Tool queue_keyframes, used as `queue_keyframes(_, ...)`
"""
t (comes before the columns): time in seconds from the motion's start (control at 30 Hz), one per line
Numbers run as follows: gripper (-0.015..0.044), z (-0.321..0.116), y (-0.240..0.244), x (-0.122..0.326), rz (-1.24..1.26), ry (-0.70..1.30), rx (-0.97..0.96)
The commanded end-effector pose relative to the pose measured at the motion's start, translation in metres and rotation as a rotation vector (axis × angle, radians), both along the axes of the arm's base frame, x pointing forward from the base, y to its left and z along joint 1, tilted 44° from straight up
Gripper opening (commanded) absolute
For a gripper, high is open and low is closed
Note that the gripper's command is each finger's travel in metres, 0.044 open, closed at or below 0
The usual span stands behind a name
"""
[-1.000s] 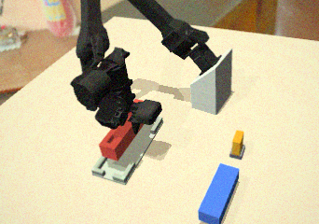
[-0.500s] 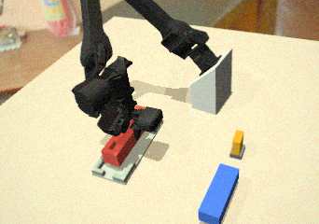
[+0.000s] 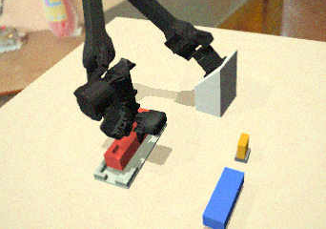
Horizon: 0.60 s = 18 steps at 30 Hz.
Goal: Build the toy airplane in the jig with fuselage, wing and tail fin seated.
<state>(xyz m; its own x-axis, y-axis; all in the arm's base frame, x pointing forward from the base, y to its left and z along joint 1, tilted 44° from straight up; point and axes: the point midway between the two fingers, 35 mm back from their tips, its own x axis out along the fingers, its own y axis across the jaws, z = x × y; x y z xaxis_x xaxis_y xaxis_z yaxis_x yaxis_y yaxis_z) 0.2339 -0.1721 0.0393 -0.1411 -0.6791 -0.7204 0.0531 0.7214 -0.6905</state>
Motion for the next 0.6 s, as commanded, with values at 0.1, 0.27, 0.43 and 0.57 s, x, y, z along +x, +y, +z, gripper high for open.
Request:
queue_keyframes(0.1, 0.0214, 0.0004, 0.0, 0.0002, -0.001, -0.001, 0.0)
queue_keyframes(0.27, 0.0345, 0.0004, 0.0, 0.0002, -0.001, -0.001, 0.0)
queue_keyframes(0.43, 0.044, 0.0004, 0.0, 0.0002, -0.001, -0.001, 0.0)
queue_keyframes(0.57, 0.044, 0.0004, 0.0, 0.0002, -0.001, -0.001, 0.0)
